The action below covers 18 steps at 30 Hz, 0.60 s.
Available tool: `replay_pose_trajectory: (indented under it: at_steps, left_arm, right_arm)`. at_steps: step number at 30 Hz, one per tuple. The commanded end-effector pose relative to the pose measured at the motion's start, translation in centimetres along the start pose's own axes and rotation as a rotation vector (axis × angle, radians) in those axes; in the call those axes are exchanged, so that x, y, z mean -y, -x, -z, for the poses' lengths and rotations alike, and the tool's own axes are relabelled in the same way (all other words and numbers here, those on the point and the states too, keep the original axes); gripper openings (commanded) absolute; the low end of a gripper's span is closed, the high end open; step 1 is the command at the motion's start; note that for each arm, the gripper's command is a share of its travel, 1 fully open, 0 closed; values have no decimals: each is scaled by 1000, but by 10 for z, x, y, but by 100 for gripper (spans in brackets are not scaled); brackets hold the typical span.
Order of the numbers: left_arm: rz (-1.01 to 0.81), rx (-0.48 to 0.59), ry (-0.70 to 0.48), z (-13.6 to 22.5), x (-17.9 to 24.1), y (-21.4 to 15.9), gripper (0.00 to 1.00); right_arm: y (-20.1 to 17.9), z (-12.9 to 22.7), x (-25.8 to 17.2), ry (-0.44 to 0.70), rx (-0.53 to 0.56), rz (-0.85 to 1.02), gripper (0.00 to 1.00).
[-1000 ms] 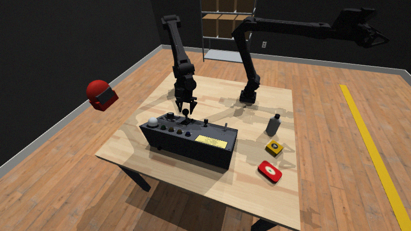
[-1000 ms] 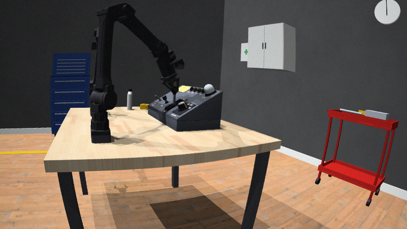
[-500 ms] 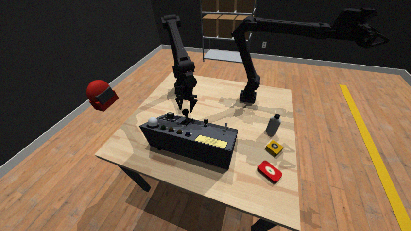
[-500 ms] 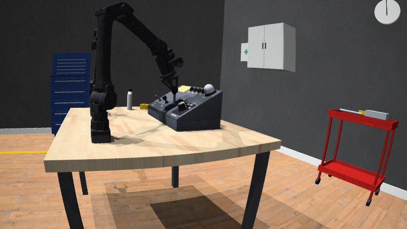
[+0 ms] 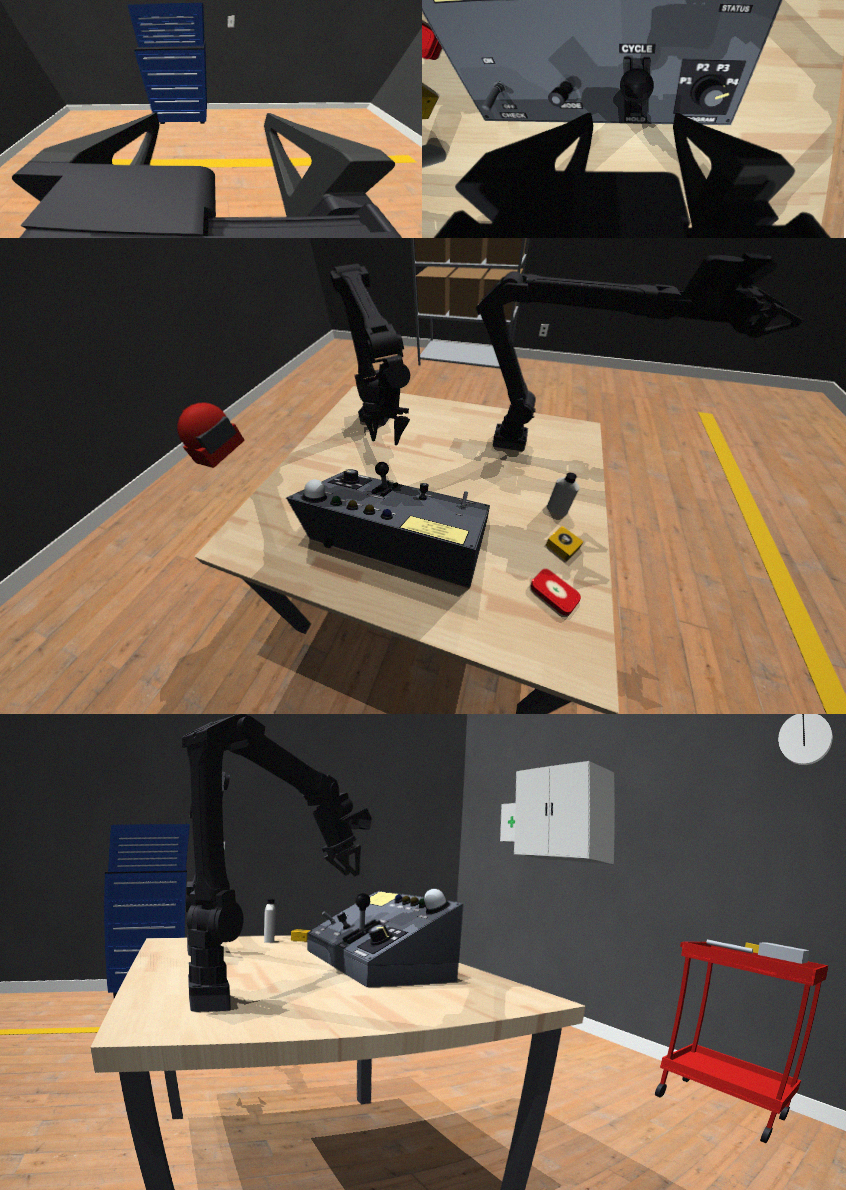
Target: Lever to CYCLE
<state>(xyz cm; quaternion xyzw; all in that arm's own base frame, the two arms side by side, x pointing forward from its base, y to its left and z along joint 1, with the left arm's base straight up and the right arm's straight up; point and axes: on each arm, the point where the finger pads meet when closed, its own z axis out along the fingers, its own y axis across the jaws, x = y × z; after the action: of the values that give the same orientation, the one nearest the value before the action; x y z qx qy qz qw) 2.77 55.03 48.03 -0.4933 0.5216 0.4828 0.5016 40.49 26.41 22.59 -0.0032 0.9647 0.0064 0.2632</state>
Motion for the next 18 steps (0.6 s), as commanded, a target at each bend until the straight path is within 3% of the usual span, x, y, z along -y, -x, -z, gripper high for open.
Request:
replay_pose_trajectory:
  at_steps: [1, 6, 7, 18]
  left_arm:
    - [9, 31, 9, 7, -6, 20, 100]
    - [9, 31, 9, 7, -6, 20, 100]
    - [9, 31, 9, 7, -6, 20, 100]
    - [9, 31, 9, 7, -6, 20, 100]
  right_arm:
    - [25, 37, -10, 35, 52, -32, 70]
    - [22, 24, -9, 11, 25, -30, 70]
    - [22, 24, -9, 11, 25, -30, 100]
    - [21, 25, -9, 9, 24, -28, 100]
